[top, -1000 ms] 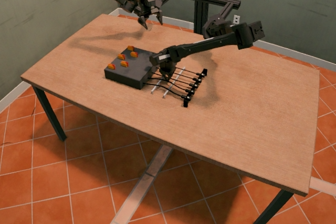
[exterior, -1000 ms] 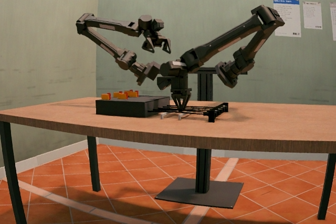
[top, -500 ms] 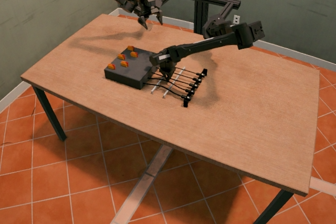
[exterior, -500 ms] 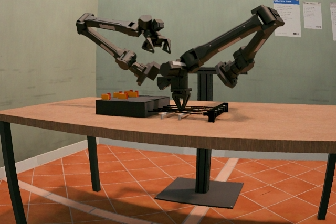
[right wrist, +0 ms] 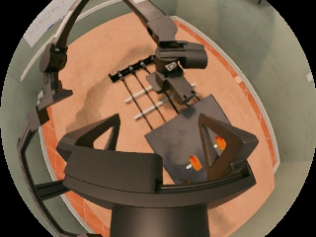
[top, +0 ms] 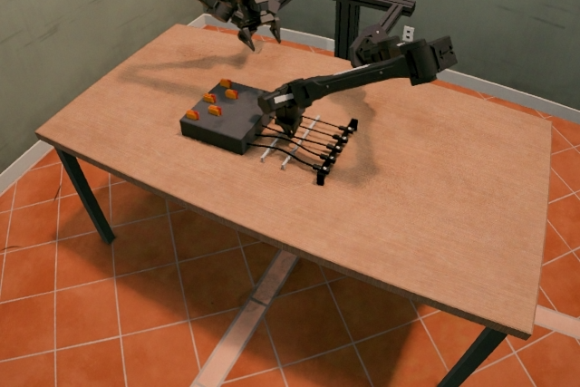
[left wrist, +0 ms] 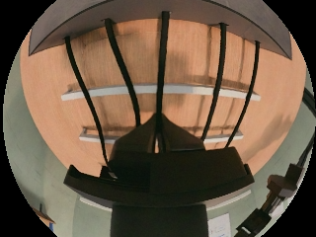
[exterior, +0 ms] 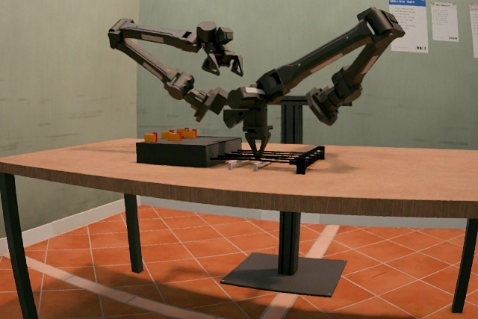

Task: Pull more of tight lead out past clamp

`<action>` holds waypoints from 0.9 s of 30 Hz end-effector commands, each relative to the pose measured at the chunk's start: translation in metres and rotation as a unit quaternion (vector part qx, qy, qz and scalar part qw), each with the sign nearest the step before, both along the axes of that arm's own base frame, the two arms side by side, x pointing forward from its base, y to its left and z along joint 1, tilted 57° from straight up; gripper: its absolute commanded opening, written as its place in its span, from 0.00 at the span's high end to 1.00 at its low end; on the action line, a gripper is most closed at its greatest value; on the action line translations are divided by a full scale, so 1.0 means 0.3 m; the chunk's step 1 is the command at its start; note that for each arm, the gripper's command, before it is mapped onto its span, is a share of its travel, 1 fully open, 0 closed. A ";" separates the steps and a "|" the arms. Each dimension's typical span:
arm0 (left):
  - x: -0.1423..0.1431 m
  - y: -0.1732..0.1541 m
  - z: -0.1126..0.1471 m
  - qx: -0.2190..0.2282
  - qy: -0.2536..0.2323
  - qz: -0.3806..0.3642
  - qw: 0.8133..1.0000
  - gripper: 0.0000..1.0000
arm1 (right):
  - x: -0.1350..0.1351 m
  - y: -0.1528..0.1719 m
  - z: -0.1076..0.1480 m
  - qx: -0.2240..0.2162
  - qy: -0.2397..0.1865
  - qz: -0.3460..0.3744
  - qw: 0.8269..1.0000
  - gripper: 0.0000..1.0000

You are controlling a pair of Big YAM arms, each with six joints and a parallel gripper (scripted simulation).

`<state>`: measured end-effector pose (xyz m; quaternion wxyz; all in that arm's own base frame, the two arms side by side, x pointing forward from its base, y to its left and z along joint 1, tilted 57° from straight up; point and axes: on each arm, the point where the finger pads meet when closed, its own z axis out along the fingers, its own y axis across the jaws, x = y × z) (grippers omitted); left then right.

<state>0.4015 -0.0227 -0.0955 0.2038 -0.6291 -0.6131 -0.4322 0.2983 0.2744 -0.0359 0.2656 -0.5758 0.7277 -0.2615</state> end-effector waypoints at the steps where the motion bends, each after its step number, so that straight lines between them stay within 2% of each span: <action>1: 0.006 -0.008 0.006 0.000 -0.001 -0.004 1.000 1.00 | 0.034 0.062 0.034 0.017 -0.009 0.002 1.000 0.00; 6: 0.006 -0.008 0.006 0.000 -0.001 -0.004 1.000 1.00 | 0.034 0.062 0.034 0.017 -0.009 0.002 1.000 0.00; 15: 0.040 -0.105 0.061 -0.012 -0.025 -0.025 0.999 1.00 | 0.034 0.062 0.034 0.017 -0.009 0.002 1.000 0.00; 21: 0.021 -0.132 0.080 -0.012 -0.022 -0.022 0.999 1.00 | 0.034 0.062 0.034 0.017 -0.009 0.002 1.000 0.00; 27: -0.003 -0.123 0.064 -0.005 -0.011 -0.017 1.000 1.00 | 0.034 0.062 0.034 0.017 -0.009 0.002 1.000 0.00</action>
